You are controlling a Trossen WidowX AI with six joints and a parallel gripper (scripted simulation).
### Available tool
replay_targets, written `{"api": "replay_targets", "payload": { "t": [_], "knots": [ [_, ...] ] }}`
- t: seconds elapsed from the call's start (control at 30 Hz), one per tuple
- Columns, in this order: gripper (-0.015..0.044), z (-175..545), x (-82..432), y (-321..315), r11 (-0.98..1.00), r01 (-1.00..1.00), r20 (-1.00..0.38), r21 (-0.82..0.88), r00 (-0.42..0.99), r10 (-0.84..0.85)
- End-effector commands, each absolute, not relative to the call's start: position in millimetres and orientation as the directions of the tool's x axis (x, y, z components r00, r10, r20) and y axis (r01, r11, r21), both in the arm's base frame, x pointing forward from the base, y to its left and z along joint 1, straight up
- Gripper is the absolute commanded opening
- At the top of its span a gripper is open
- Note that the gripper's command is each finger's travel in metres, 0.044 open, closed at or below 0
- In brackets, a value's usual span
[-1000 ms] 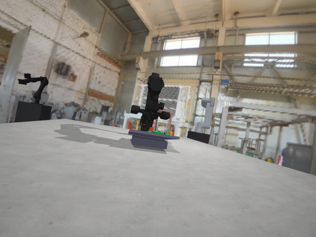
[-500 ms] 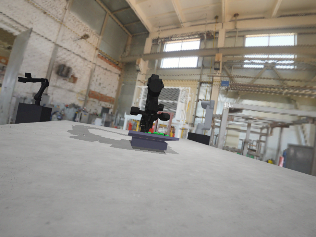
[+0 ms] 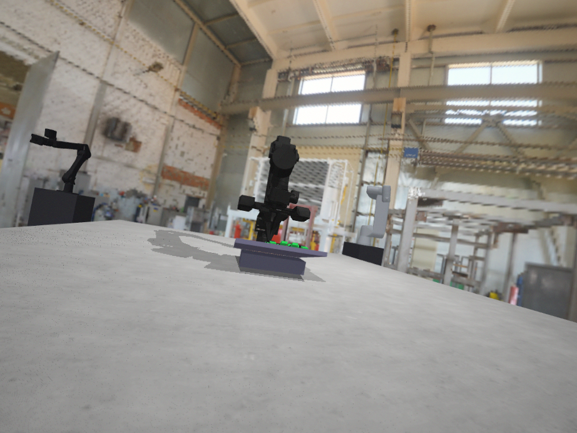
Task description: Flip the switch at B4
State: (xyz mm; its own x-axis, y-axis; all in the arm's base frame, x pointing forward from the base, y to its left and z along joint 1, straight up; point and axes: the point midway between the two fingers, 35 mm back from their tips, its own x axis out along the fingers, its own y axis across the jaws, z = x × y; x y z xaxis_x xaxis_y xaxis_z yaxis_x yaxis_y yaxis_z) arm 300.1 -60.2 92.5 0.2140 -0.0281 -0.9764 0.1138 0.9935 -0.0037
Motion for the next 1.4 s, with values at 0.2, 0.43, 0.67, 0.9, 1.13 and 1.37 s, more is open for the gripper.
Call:
{"api": "replay_targets", "payload": {
  "t": [0.2, 0.43, 0.67, 0.9, 1.13, 1.37],
  "knots": [
    [0.0, 90, 300, -59, 0.994, 0.11, -0.977, 0.001, 0.214, -0.023],
    [0.0, 90, 300, -59, 0.994, 0.11, -0.977, 0.001, 0.214, -0.023],
    [0.0, 89, 301, -59, 0.994, 0.11, -0.977, 0.001, 0.214, -0.023],
    [0.0, 88, 301, -59, 0.994, 0.11, -0.976, 0.001, 0.214, -0.023],
    [0.0, 96, 300, -60, 0.994, 0.113, -0.977, -0.003, 0.211, -0.027],
    [0.0, 151, 290, -58, 0.994, 0.11, -0.982, 0.001, 0.188, -0.02]
  ]
}}
